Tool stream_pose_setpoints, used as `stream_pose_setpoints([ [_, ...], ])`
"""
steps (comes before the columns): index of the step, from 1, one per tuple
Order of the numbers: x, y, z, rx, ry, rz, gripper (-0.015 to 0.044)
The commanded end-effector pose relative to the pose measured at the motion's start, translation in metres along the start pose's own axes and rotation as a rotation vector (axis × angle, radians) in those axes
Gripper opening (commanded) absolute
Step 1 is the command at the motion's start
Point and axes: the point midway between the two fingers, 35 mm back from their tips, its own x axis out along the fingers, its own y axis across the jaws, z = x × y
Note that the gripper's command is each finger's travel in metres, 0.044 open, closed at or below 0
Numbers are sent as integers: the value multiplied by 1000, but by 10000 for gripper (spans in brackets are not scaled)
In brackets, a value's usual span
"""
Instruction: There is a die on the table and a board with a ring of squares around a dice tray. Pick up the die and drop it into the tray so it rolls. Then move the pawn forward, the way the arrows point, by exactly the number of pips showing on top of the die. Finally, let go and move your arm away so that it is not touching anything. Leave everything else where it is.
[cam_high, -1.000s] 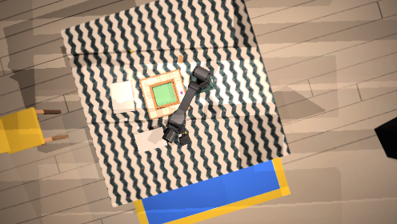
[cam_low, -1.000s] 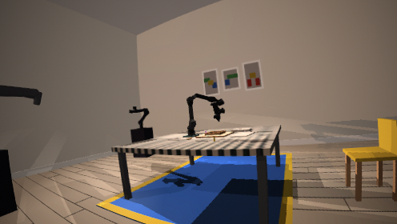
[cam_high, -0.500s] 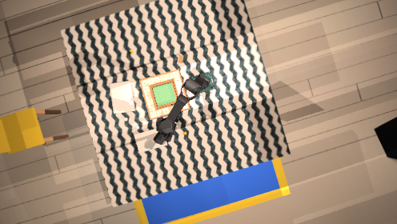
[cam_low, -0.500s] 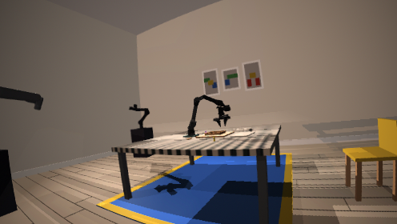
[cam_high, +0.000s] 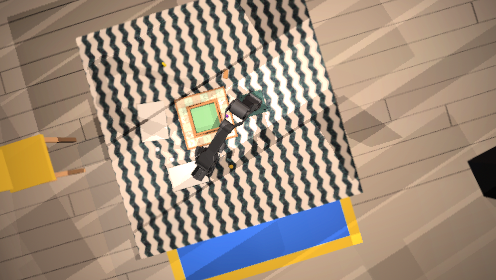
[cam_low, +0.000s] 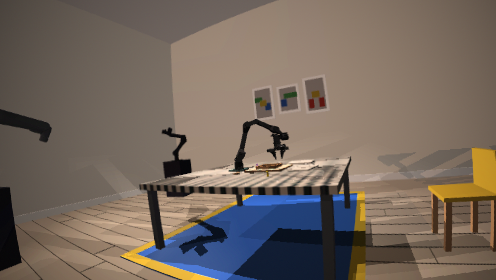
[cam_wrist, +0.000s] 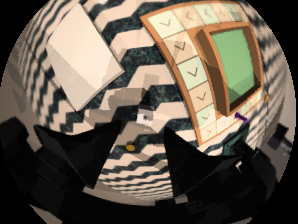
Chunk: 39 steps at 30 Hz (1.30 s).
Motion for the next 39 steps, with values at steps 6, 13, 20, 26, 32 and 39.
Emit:
stream_pose_setpoints([
  [6, 14, -2, 1, 7, -2, -20, 275],
  [13, 25, -2, 1, 7, -2, -20, 275],
  [20, 37, -2, 1, 7, -2, -20, 275],
  [26, 44, -3, 0, 7, -2, -20, 275],
  [32, 44, -3, 0, 7, -2, -20, 170],
  [39, 44, -3, 0, 7, -2, -20, 84],
])
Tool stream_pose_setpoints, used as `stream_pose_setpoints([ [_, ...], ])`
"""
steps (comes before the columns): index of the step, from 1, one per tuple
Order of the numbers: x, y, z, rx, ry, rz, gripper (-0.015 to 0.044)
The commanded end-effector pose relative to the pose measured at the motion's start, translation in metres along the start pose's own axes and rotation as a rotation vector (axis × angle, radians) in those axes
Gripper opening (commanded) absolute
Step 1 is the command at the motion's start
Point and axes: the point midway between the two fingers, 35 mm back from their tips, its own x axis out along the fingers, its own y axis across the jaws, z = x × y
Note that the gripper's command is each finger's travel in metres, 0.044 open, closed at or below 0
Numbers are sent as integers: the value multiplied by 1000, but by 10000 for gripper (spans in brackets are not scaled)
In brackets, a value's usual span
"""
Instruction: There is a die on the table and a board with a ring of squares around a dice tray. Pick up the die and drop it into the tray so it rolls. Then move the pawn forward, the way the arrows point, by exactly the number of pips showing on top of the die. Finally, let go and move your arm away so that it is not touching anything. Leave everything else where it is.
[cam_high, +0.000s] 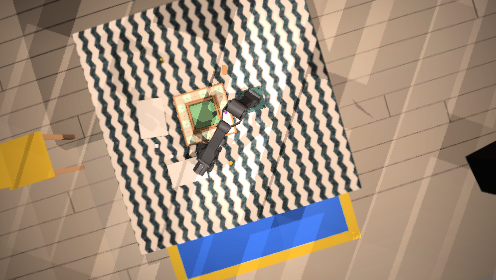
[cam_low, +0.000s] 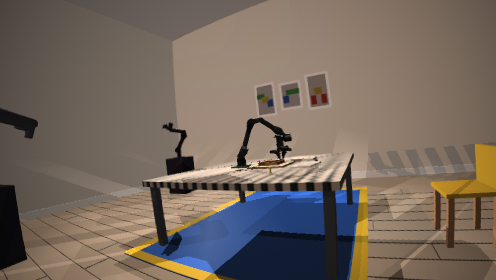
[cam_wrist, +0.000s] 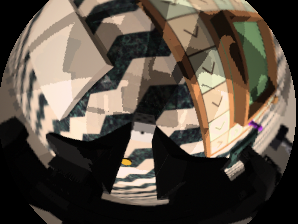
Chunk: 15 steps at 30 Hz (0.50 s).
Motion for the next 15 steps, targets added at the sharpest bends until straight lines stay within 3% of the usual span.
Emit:
stream_pose_setpoints([
  [1, 3, -1, 1, 5, -4, -7, 78],
  [6, 0, 0, 1, 5, -4, -7, 0],
  [15, -43, 9, 3, 5, -4, -6, 0],
])
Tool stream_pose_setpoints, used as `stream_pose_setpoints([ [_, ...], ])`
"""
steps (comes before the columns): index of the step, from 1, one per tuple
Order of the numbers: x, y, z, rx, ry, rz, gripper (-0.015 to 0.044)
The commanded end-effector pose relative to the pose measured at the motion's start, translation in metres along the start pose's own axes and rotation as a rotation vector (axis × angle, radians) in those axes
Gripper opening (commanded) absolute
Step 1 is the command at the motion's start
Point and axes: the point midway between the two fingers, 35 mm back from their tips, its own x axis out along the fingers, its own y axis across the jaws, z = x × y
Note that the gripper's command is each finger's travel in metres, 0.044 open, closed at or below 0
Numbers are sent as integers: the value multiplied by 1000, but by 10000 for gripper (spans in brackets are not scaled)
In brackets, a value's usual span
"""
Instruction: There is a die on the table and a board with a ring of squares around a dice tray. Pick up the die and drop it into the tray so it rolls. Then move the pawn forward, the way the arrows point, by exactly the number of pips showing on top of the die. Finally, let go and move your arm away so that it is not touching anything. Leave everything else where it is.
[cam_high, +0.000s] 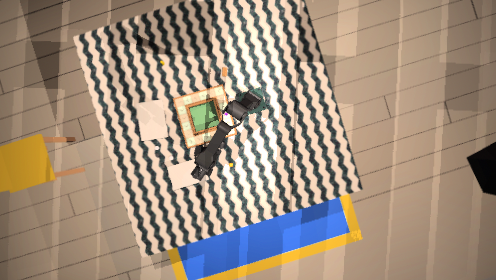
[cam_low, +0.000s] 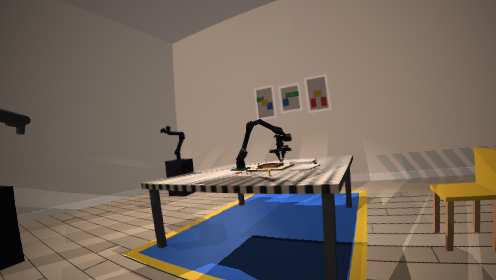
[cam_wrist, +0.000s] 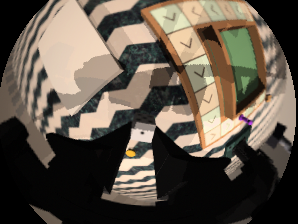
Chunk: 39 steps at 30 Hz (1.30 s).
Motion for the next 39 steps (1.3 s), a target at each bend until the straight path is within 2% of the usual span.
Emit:
stream_pose_setpoints([
  [1, -22, 2, 2, 4, -6, 3, 0],
  [16, -94, -1, 1, 4, -6, 3, 0],
  [21, -94, -3, 5, -8, -6, 3, 0],
  [39, -79, -69, 87, -335, -14, -6, 0],
])
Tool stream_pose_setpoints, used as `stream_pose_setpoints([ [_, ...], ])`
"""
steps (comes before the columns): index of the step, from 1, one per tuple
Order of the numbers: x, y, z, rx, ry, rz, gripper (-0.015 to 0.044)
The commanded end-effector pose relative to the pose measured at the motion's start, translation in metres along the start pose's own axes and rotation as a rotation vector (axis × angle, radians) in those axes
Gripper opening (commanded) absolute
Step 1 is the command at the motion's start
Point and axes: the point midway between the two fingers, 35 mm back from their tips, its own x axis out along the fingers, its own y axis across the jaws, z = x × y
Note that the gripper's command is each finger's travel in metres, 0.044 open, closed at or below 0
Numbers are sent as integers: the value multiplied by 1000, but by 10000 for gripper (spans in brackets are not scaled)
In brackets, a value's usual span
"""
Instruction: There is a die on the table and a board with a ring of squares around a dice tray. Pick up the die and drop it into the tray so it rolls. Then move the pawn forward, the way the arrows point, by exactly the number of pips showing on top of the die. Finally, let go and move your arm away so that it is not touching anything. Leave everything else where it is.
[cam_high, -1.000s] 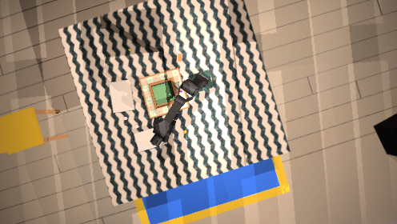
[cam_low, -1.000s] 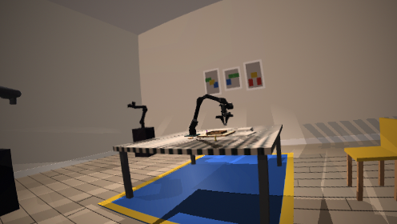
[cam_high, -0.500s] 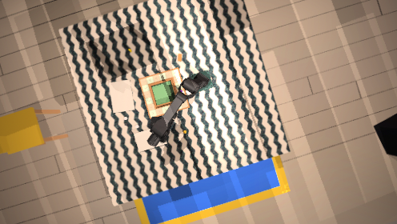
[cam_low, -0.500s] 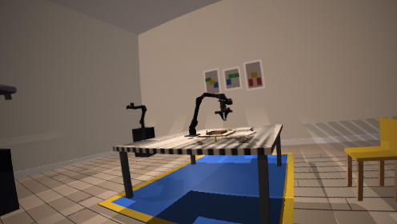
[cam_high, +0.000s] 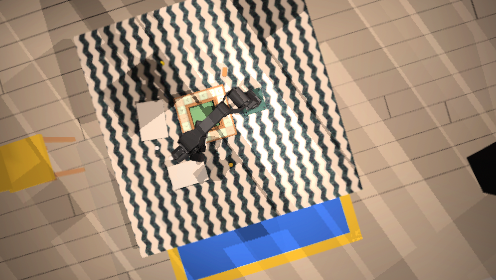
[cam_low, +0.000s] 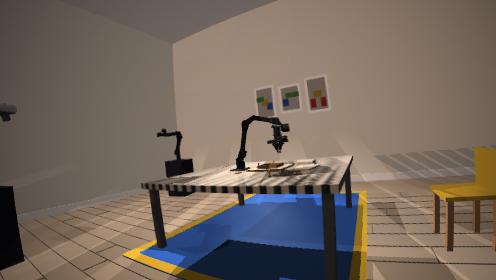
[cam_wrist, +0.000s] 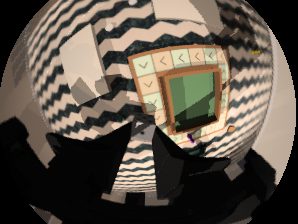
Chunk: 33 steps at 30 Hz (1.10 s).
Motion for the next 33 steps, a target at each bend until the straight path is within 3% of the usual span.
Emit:
stream_pose_setpoints([
  [1, 3, -24, 12, -82, -8, -3, 0],
  [21, 27, -127, 35, -447, -7, -16, 0],
  [28, 28, -131, 35, -459, -13, -15, 0],
  [33, 30, -129, 36, -461, -157, 16, 0],
])
